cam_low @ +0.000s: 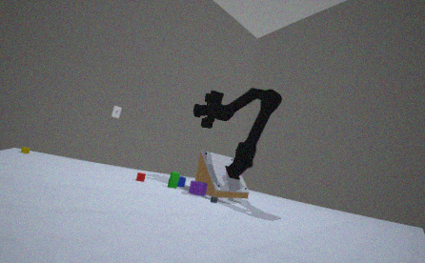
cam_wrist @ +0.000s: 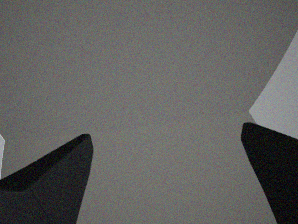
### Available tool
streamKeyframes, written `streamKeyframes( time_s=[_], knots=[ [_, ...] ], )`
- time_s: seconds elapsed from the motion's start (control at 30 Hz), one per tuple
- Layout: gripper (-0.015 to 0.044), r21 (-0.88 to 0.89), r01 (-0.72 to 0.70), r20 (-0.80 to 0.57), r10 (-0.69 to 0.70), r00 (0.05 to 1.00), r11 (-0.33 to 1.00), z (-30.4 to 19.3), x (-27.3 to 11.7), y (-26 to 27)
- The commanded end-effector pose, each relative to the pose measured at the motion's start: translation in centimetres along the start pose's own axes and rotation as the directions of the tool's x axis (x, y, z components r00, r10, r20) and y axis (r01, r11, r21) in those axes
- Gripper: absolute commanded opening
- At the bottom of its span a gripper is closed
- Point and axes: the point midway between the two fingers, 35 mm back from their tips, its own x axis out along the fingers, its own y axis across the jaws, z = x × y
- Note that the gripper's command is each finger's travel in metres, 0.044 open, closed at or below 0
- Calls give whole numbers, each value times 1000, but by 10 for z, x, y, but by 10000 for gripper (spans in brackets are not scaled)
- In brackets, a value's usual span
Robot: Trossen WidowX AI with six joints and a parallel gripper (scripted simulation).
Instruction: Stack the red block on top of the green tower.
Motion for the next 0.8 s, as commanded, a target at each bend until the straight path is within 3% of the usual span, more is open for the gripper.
streamKeyframes(
  time_s=[0.0, 0.37, 0.77],
  knots=[
    [426, 0, -1, 3, 1, 1000, 1000, 1, 0, 0],
    [440, -26, -202, 330, 199, 923, 979, 111, -15, 27],
    [440, -182, -571, 548, 565, 617, 801, 222, -84, 88]
  ],
)
